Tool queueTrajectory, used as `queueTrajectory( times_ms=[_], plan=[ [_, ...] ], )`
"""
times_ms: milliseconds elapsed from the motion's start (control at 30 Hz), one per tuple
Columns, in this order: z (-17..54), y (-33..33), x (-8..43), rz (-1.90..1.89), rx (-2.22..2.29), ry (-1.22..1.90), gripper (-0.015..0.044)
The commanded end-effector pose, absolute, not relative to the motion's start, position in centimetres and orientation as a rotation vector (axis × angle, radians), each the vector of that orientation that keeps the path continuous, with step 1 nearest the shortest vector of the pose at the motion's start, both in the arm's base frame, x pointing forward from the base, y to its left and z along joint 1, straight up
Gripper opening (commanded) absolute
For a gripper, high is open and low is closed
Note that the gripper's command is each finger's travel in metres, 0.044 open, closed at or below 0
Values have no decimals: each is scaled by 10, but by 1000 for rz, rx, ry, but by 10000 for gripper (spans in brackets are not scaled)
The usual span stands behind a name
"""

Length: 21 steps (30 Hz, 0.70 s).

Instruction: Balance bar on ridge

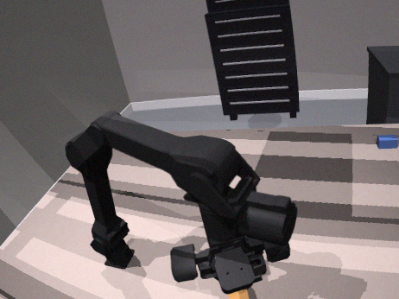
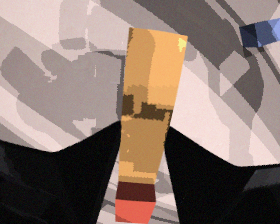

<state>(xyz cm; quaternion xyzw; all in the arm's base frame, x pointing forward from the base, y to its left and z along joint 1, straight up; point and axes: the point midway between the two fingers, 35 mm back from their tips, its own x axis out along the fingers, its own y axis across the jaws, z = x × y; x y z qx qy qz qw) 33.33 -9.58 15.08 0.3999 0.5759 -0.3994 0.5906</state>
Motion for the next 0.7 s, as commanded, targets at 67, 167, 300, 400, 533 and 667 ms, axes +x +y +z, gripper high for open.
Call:
queueTrajectory(
  times_ms=[67,167,300,400,533,667],
  plan=[
    [157,-81,332,-950,967,1323,0],
    [157,-69,330,-973,991,1312,0],
    [158,-54,327,-1004,1024,1297,0],
    [158,-42,324,-1027,1049,1285,0],
    [158,-27,319,-1059,1083,1269,0],
    [158,-13,313,-1091,1116,1252,0]
  ],
)
